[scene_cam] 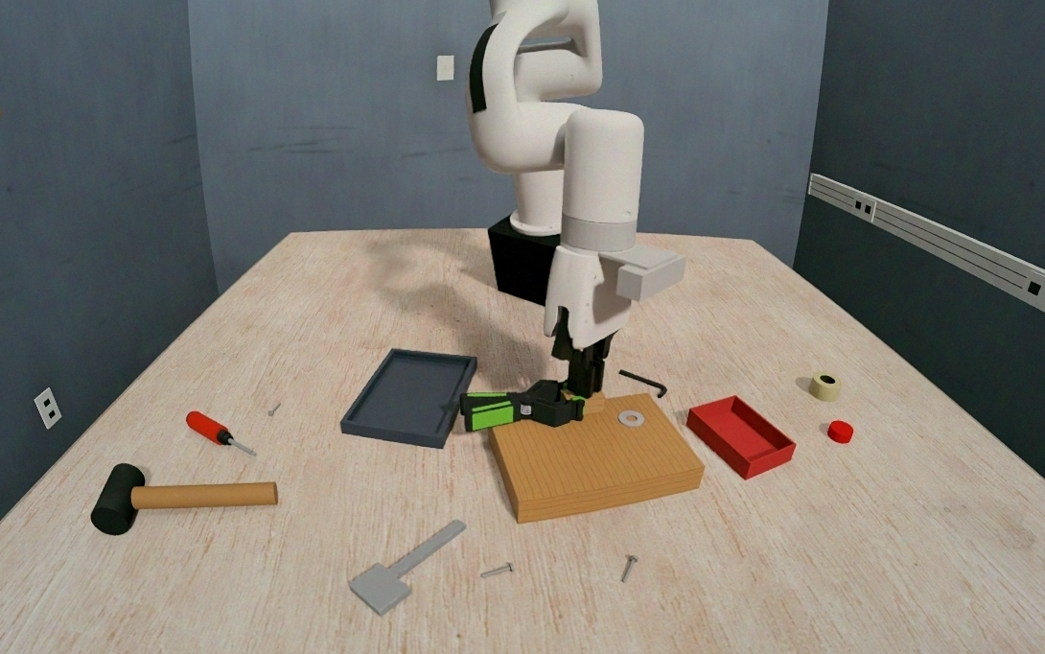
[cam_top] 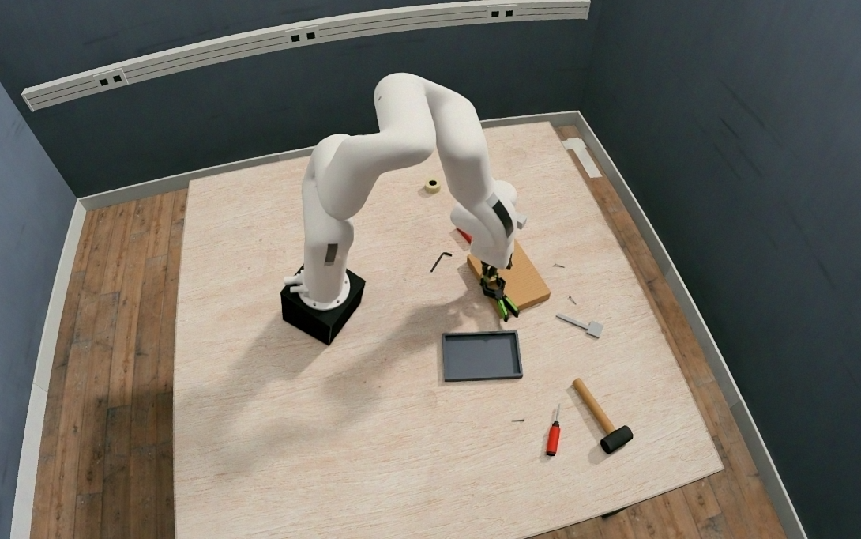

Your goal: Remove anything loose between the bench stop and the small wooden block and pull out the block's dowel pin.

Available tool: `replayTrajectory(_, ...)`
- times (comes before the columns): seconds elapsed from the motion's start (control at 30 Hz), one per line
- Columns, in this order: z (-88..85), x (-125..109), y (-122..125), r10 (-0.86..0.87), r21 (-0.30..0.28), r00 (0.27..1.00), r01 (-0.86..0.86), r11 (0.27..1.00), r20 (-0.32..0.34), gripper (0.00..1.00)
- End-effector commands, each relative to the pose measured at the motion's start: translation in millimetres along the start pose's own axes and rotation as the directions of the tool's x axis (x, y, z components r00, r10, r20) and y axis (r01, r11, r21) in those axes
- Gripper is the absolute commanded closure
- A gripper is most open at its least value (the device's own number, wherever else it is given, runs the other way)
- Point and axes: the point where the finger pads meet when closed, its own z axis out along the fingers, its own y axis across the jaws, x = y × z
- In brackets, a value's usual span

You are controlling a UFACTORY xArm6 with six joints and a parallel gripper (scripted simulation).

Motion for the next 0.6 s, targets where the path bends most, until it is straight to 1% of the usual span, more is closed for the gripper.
replayTrajectory(0.0, -1.0, 1.1, 0.9, -0.025, 0.0, 1.0, 0.025, 1.0, -0.003, 1.0)
replayTrajectory(0.33, -1.3, 1.1, 0.9, -0.106, 0.0, 0.994, 0.106, 0.994, -0.003, 1.0)
replayTrajectory(0.57, -1.5, 1.1, 1.0, -0.062, 0.0, 0.998, 0.062, 0.998, -0.003, 1.0)
